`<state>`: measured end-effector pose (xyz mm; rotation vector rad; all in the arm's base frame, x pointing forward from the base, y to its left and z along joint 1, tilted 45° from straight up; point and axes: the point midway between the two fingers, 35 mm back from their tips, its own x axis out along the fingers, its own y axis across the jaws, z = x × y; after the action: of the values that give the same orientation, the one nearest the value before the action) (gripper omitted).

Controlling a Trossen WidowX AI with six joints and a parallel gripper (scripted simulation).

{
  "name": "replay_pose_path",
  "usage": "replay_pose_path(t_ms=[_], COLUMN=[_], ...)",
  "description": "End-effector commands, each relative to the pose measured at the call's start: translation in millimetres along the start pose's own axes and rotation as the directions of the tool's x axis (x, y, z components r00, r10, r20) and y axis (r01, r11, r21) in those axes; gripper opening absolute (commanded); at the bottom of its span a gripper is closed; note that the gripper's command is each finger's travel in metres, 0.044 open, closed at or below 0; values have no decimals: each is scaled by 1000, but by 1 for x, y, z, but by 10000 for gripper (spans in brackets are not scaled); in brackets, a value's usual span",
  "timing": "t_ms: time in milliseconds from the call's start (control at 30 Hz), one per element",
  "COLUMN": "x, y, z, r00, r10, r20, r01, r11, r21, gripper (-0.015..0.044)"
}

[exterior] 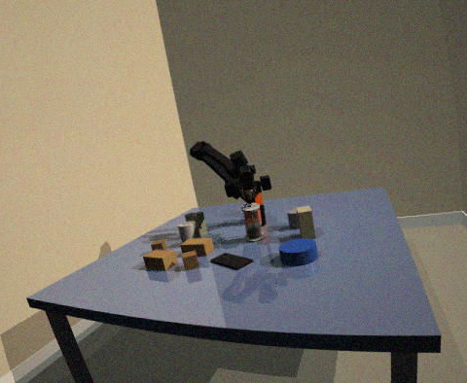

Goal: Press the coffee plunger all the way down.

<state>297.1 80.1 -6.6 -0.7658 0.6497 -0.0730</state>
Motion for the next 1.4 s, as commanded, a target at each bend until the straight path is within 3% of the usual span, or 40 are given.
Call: replay_pose_path(t_ms=[0,467,867,1100,1367], x=[2,0,0,-10,-71], y=[0,0,0,2,-10], z=[-5,0,0,11,47], r00=[1000,1000,1000,1000,1000], r10=[-5,-1,-1,3,-8], r20=[-20,-1,-1,-10,-23], r01=[5,1,1,-3,8], r11=[1000,1000,1000,1000,1000], r21=[-10,-1,-1,0,-5], gripper=[119,119,434,440,440])
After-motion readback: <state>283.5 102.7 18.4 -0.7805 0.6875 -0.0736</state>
